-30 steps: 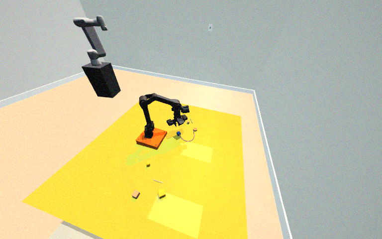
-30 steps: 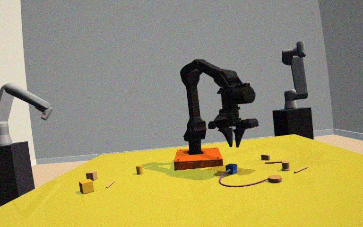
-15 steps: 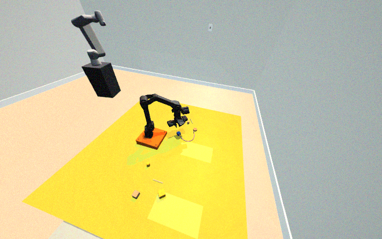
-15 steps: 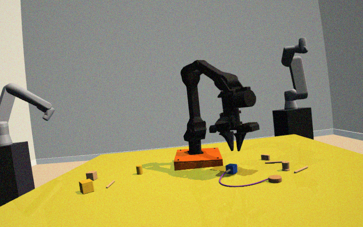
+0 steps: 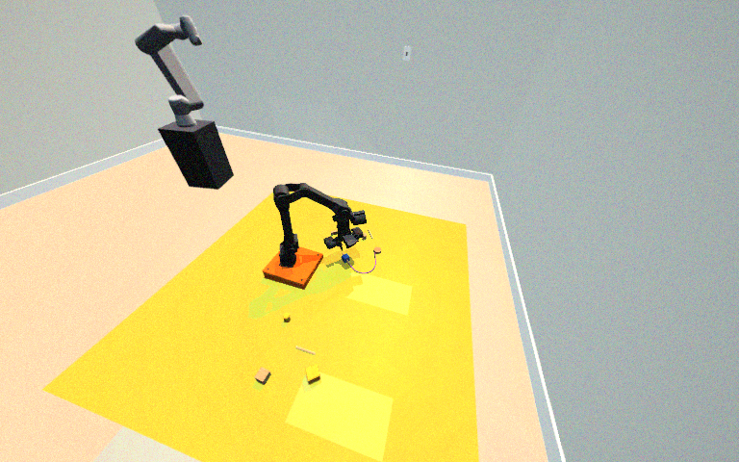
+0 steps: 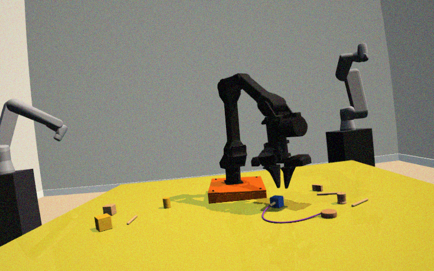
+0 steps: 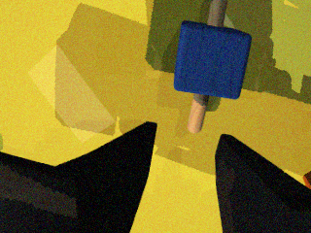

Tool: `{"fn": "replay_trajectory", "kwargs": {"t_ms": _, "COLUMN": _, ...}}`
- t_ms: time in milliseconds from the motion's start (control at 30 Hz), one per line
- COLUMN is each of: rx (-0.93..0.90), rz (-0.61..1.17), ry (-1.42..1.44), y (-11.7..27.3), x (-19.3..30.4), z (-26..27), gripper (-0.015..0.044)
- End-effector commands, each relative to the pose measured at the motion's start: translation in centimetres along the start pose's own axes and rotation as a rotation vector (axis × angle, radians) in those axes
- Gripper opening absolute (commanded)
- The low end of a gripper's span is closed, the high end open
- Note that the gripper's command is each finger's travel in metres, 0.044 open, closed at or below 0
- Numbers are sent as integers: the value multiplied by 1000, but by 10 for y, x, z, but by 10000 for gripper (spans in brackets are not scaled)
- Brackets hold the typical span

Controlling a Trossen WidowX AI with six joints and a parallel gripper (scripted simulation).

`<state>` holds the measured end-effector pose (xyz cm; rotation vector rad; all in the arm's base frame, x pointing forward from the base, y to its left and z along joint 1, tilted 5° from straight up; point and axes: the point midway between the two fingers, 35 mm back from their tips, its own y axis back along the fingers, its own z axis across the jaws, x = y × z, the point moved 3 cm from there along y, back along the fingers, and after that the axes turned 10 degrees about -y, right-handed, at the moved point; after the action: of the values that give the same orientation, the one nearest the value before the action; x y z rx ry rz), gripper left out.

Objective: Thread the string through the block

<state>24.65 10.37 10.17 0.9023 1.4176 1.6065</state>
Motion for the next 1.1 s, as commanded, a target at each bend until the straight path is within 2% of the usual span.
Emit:
{"fn": "replay_trajectory", "kwargs": {"t_ms": 0, "rx": 14, "rz": -3, "ry": -4, "y": -11, "x": 0, "z": -3, "gripper": 124}}
{"fn": "replay_trajectory", "kwargs": {"t_ms": 600, "rx": 15, "rz": -3, "ry": -4, "y": -40, "x": 0, "z": -6, "gripper": 124}}
{"fn": "replay_trajectory", "kwargs": {"t_ms": 1067, "rx": 15, "rz": -3, "ry": -4, "y": -41, "x": 0, "z": -7, "gripper": 124}}
